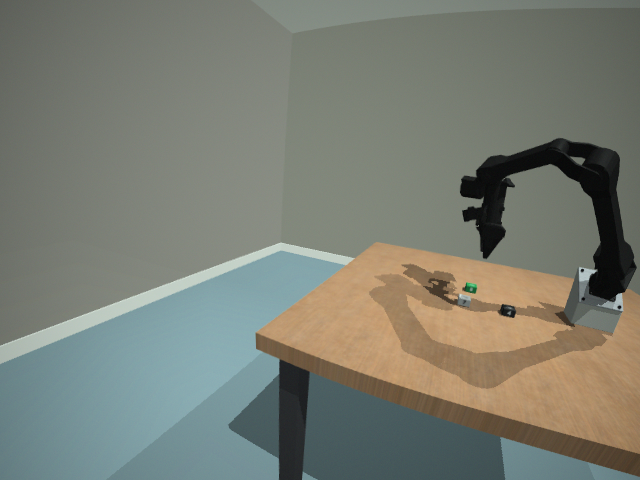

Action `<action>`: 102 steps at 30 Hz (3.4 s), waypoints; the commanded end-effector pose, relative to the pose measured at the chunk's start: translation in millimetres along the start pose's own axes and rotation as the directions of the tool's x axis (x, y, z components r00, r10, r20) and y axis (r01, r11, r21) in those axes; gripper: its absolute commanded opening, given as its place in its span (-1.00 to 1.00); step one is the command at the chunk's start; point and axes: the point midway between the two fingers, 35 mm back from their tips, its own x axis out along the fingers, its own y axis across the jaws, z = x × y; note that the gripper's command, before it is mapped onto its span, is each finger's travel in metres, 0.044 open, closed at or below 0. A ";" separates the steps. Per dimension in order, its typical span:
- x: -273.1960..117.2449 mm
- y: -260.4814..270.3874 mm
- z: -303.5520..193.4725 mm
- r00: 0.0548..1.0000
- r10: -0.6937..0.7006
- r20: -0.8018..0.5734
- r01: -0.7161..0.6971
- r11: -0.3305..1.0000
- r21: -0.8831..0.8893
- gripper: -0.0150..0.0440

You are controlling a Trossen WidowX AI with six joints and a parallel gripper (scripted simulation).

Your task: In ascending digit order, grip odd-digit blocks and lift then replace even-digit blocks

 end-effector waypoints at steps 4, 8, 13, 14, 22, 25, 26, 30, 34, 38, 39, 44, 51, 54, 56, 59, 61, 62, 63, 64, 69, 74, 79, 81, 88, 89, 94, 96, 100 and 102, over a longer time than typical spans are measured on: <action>-3.7 61.4 -55.6 1.000 -0.003 0.000 0.003 1.000 -0.002 0.86; 1.6 83.9 -87.0 1.000 -0.001 -0.002 0.001 1.000 0.000 0.86; 2.0 84.9 -88.6 1.000 -0.001 -0.002 0.001 1.000 0.000 0.86; 2.0 84.9 -88.6 1.000 -0.001 -0.002 0.001 1.000 0.000 0.86; 83.0 85.8 -88.8 1.000 0.003 -0.001 -0.003 1.000 -0.001 0.86; 83.0 85.8 -88.8 1.000 0.003 -0.001 -0.003 1.000 -0.001 0.86; 83.0 85.8 -88.8 1.000 0.003 -0.001 -0.003 1.000 -0.001 0.86; 83.2 85.8 -88.8 1.000 0.003 -0.001 -0.003 1.000 -0.001 0.86; 88.7 85.8 -88.7 1.000 0.004 -0.002 -0.004 1.000 -0.003 0.86; 95.2 85.9 -88.7 1.000 0.005 -0.003 -0.005 1.000 -0.005 0.86; 96.7 85.9 -88.7 1.000 0.005 -0.003 -0.005 1.000 -0.005 0.86; 104.3 86.0 -88.8 1.000 0.005 -0.003 -0.005 1.000 -0.005 0.86; 114.5 86.2 -89.0 1.000 0.005 -0.002 -0.005 1.000 -0.003 0.86; 118.4 86.3 -89.1 1.000 0.005 -0.001 -0.005 1.000 -0.001 0.86; 119.3 86.3 -89.1 1.000 0.005 -0.001 -0.005 1.000 -0.001 0.86; 119.3 86.3 -89.1 1.000 0.005 -0.001 -0.005 1.000 -0.001 0.60; 119.3 86.3 -89.1 1.000 0.005 -0.001 -0.005 1.000 -0.001 0.42; 119.3 86.3 -89.1 1.000 0.005 -0.001 -0.005 1.000 -0.001 0.33; 119.3 86.3 -89.1 1.000 0.005 -0.001 -0.005 1.000 -0.001 0.24; 119.3 86.3 -89.1 1.000 0.005 -0.001 -0.005 1.000 -0.001 0.15; 119.3 86.3 -89.1 1.000 0.005 -0.001 -0.005 1.000 -0.001 -0.08; 119.3 86.3 -89.1 1.000 0.005 -0.001 -0.005 1.000 -0.001 -0.08; 119.3 86.3 -89.1 1.000 0.005 -0.001 -0.005 1.000 -0.001 -0.08; 119.3 86.3 -89.1 1.000 0.005 -0.001 -0.005 1.000 -0.001 -0.08; 114.1 86.2 -88.9 1.000 0.004 -0.001 -0.004 1.000 -0.001 -0.08; 113.0 86.1 -88.9 1.000 0.004 -0.001 -0.004 1.000 -0.001 -0.08; 107.1 86.1 -88.9 1.000 0.004 -0.001 -0.004 1.000 -0.001 -0.08; 105.0 86.1 -88.9 1.000 0.004 -0.001 -0.004 1.000 -0.001 -0.08; 104.2 86.1 -88.9 1.000 0.004 -0.001 -0.004 1.000 -0.001 -0.08; 104.2 86.1 -88.9 1.000 0.004 -0.001 -0.004 1.000 -0.001 -0.08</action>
